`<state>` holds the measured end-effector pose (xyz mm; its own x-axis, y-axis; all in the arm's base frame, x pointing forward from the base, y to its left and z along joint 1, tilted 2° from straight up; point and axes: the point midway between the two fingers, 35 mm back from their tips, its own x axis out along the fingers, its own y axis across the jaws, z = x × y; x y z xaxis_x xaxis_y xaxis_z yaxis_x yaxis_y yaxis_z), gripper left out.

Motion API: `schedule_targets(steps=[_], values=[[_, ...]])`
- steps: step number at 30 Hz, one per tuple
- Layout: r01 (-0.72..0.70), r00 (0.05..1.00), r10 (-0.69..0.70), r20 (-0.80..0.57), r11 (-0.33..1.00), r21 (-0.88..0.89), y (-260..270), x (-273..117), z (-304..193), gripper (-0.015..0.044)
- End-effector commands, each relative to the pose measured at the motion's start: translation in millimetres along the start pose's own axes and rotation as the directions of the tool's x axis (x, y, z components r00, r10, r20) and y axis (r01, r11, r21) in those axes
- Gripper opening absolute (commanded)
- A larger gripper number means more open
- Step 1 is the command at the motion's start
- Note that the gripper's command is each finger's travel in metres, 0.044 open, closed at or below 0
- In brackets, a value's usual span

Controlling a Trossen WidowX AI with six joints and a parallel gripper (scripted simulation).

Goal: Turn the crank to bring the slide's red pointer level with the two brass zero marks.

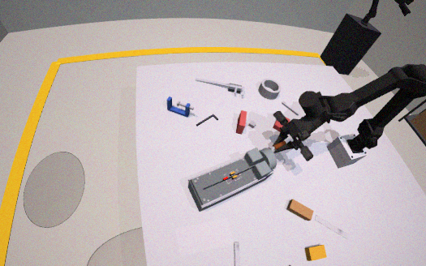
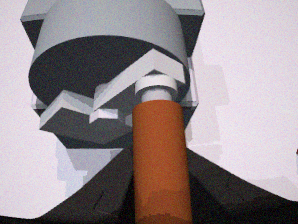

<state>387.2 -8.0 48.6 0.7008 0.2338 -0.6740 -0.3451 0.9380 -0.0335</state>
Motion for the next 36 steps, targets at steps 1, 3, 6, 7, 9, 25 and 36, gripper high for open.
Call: schedule_targets(steps=[1, 3, 6, 7, 9, 25, 36], values=[[-0.005, 1.000, 0.005, 0.005, 1.000, 0.003, 7.5, -4.3, 4.2, 0.0000], [-0.005, 1.000, 0.005, 0.005, 1.000, 0.004, 10.1, -5.0, 4.9, 0.0000], [-0.005, 1.000, 0.005, 0.005, 1.000, 0.004, 13.6, -5.6, 5.5, 0.0000], [-0.005, 1.000, 0.005, 0.005, 1.000, 0.004, 14.7, -5.7, 5.6, 0.0000], [-0.005, 1.000, 0.005, 0.005, 1.000, 0.004, 16.8, -5.8, 5.7, 0.0000], [-0.006, 1.000, 0.006, 0.005, 1.000, 0.005, 28.0, -4.8, 4.3, 0.0000], [-0.006, 1.000, 0.006, 0.005, 1.000, 0.005, 31.3, -3.7, 3.1, 0.0000]])
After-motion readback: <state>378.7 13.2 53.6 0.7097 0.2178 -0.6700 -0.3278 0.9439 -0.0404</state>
